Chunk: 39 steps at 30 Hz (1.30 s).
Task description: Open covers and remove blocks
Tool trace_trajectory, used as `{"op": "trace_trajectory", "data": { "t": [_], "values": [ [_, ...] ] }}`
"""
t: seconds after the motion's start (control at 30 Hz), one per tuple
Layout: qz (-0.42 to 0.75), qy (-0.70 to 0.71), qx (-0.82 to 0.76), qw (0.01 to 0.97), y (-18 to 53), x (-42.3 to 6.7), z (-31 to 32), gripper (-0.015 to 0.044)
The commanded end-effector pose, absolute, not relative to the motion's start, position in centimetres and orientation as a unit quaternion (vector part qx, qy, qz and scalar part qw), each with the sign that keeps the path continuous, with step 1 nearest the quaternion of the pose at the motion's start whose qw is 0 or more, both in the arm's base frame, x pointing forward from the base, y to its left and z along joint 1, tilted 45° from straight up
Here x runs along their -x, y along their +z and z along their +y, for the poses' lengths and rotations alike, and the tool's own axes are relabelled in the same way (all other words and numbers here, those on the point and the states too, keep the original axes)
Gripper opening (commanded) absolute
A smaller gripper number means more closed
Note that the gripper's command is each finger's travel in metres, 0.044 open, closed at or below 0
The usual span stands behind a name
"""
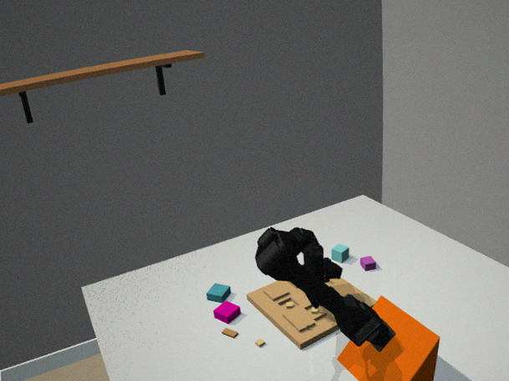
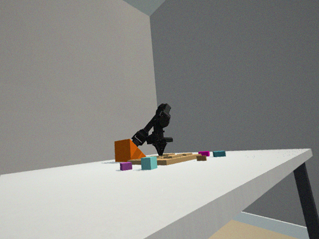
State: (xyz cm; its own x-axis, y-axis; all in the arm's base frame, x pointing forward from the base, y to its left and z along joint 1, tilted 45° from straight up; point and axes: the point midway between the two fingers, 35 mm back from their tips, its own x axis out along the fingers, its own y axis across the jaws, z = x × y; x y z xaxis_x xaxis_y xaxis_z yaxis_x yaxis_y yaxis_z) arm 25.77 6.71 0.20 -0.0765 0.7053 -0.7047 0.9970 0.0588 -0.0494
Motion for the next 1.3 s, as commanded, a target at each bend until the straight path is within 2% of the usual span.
{"op": "trace_trajectory", "data": {
  "t": [0.0,0.37,1.27],
  "values": [
    [0.658,-0.322,-0.643,0.225,1.1,-26.0,5.8,0.0144],
    [0.578,-0.450,-0.675,0.088,4.0,-26.1,3.1,0.0144],
    [0.565,-0.467,-0.677,0.067,1.7,-25.8,5.6,0.0144]
  ]
}}
